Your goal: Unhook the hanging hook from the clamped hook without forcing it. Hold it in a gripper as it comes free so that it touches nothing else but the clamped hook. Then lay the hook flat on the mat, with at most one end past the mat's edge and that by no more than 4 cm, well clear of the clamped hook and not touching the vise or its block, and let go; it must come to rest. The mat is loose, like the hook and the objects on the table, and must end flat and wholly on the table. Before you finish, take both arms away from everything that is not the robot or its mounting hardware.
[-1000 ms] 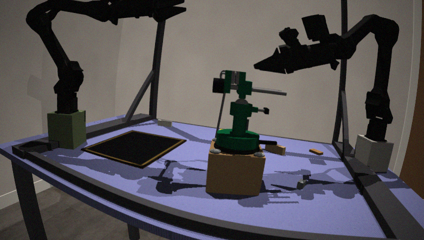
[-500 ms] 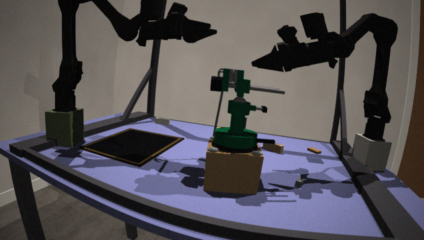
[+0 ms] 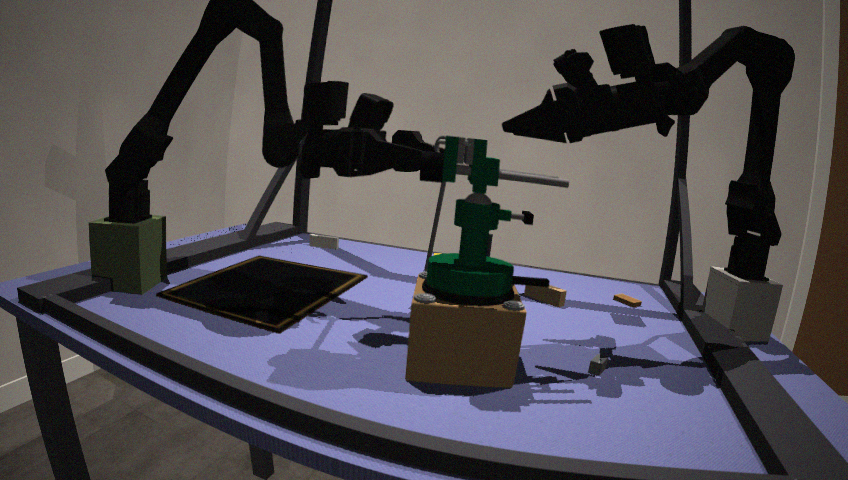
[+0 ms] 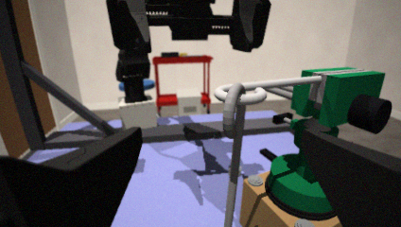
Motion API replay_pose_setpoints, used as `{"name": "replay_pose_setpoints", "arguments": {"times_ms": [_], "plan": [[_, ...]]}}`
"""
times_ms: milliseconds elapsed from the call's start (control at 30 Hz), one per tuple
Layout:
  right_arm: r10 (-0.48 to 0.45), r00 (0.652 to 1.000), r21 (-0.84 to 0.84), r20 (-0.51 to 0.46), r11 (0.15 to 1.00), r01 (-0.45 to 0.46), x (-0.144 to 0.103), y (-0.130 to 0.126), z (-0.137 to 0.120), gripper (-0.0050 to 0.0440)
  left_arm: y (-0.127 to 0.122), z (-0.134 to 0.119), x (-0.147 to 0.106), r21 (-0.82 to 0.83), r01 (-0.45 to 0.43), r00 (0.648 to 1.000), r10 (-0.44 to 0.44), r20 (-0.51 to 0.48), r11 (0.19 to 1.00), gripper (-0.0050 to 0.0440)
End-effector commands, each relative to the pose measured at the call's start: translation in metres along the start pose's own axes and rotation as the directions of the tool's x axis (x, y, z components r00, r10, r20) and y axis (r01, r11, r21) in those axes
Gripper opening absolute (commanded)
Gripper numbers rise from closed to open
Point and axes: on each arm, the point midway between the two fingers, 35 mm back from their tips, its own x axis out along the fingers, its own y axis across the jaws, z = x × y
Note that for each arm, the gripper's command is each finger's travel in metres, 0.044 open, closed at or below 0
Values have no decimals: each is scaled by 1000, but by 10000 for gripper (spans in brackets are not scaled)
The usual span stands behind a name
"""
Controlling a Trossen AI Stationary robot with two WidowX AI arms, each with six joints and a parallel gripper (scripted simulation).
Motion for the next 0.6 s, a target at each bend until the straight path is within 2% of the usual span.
{"name": "replay_pose_setpoints", "arguments": {"times_ms": [0,133,567], "plan": [[-60,998,1,-6,998,60,-8,0,-37,440,0,10,-2,16,-2,1000,2,21,1000,440],[-90,996,0,-7,996,90,-13,-3,-53,440,0,10,-2,16,-2,1000,2,21,1000,440],[-95,995,-1,-4,995,95,0,-3,-53,440,0,10,-2,16,-2,1000,2,21,1000,440]]}}
